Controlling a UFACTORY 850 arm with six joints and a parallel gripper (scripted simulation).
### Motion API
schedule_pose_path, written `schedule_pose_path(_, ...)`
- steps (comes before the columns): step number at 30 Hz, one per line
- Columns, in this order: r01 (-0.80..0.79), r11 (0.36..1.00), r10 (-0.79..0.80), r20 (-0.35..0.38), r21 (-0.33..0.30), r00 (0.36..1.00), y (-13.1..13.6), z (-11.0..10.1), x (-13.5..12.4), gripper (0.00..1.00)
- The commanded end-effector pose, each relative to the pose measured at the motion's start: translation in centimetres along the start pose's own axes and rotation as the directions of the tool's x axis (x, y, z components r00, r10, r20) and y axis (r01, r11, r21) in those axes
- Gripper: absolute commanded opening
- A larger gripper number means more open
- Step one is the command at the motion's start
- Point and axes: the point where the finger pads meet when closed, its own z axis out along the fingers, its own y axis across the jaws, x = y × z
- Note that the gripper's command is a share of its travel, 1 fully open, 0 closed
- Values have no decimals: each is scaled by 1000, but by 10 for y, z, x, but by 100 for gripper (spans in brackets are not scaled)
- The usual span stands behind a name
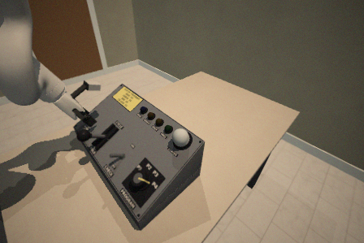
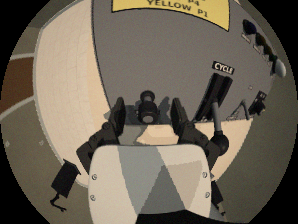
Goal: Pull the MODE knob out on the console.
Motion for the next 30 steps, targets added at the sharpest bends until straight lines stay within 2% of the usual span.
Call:
schedule_pose_path(1,-1,1000,1,-2,1,1000,-1,2,1,76)
schedule_pose_path(30,-1,1000,1,-2,1,1000,-1,7,2,76)
